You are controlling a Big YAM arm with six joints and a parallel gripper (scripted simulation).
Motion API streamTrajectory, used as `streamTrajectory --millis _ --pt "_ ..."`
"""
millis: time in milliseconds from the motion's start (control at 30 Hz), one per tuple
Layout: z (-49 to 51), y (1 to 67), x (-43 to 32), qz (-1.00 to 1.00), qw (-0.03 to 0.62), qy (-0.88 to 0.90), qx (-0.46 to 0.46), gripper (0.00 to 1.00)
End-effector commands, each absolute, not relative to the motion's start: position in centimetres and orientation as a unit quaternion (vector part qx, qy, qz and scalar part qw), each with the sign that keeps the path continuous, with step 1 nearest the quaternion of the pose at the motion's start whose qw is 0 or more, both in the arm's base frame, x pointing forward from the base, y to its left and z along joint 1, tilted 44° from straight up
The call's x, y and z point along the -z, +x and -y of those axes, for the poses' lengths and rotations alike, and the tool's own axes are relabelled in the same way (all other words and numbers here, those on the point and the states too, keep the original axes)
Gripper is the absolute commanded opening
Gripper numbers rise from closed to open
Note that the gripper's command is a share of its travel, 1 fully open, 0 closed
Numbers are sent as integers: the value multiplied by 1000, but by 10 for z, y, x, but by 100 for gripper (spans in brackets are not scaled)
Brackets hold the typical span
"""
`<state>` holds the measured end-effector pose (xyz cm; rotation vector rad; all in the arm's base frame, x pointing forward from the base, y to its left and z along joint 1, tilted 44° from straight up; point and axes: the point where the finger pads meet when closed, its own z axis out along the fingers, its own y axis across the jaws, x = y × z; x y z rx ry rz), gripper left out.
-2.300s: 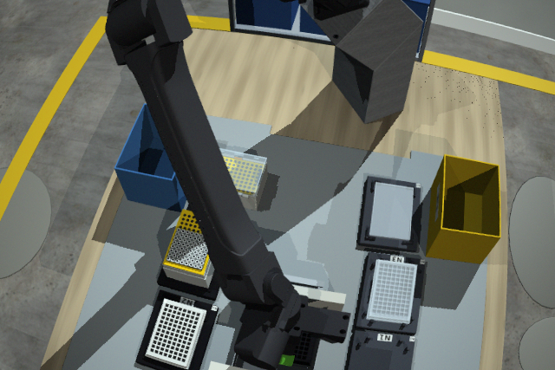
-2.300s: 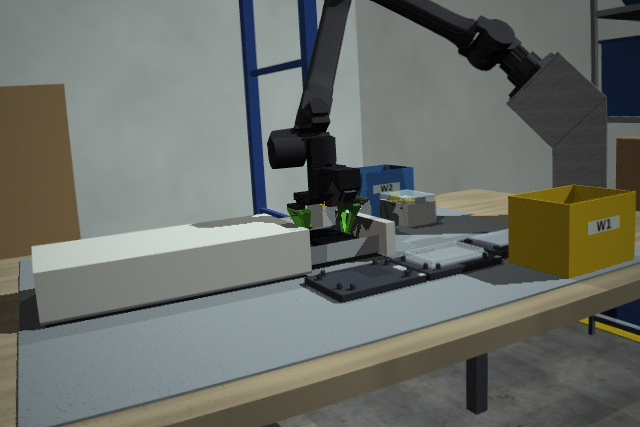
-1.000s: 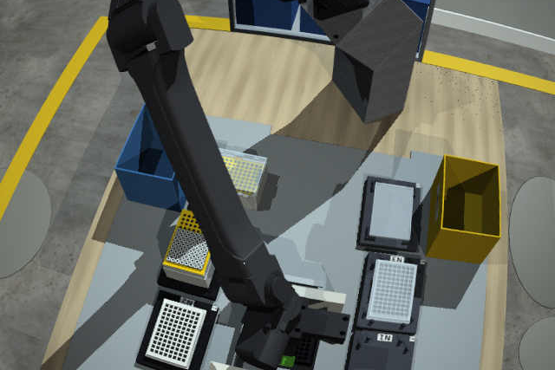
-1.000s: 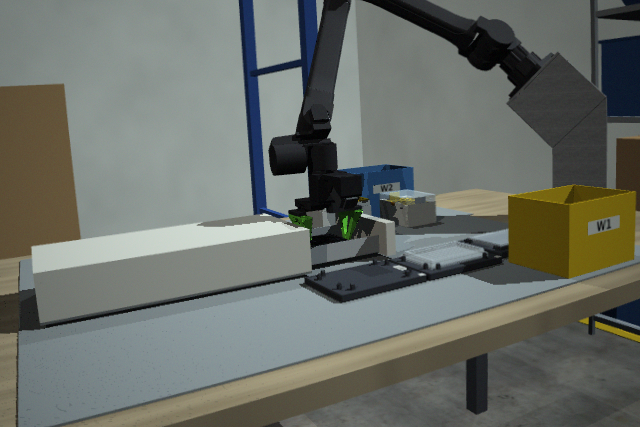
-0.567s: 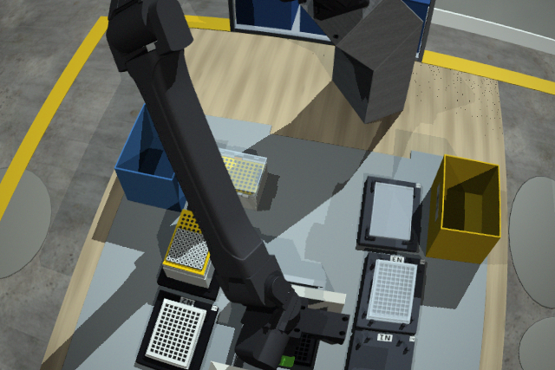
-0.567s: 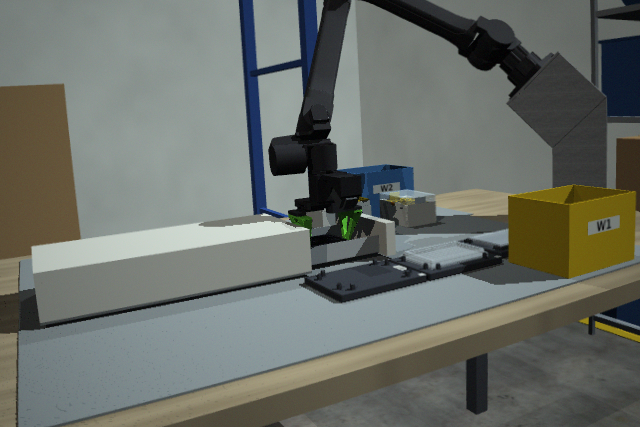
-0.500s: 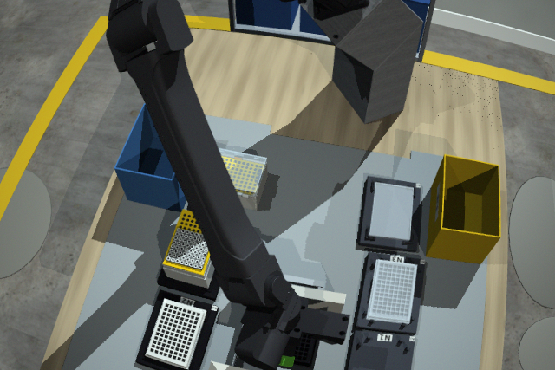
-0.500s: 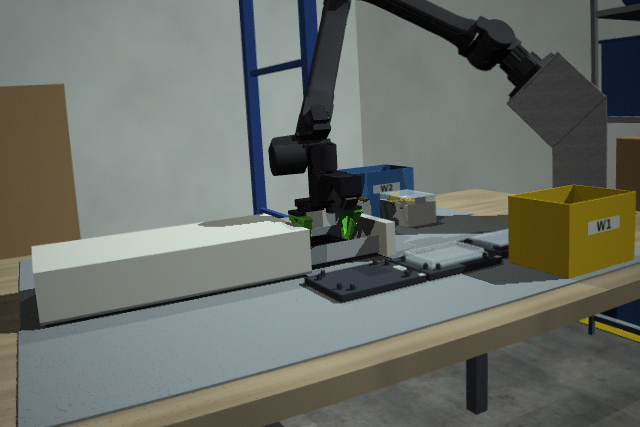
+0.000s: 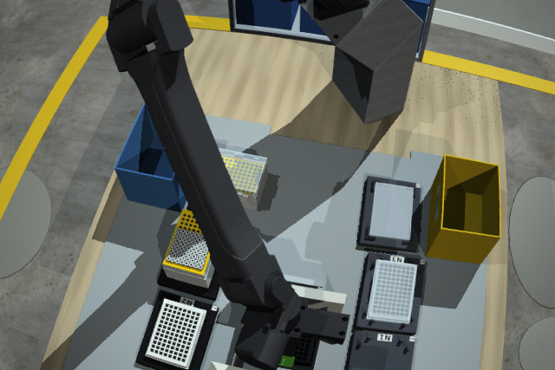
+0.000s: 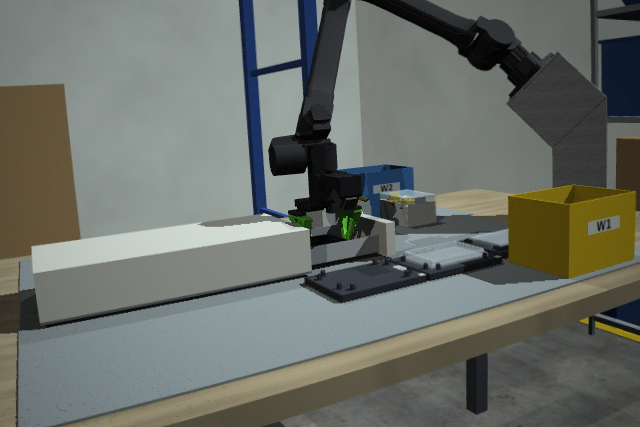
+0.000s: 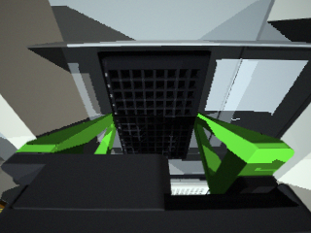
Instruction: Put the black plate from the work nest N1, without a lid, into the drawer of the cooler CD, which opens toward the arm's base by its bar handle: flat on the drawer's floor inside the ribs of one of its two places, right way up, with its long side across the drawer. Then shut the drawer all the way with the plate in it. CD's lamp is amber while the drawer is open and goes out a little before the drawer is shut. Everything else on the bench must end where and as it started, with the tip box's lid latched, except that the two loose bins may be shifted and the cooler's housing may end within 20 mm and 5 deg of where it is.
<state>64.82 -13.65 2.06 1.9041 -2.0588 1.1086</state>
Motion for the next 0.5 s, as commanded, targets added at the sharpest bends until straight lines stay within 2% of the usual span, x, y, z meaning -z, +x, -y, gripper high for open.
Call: streamTrajectory --millis 0,467 --pt "140 658 -23 678 58 630 -373 0" --pt "141 657 -22 678 59 630 -373 0"
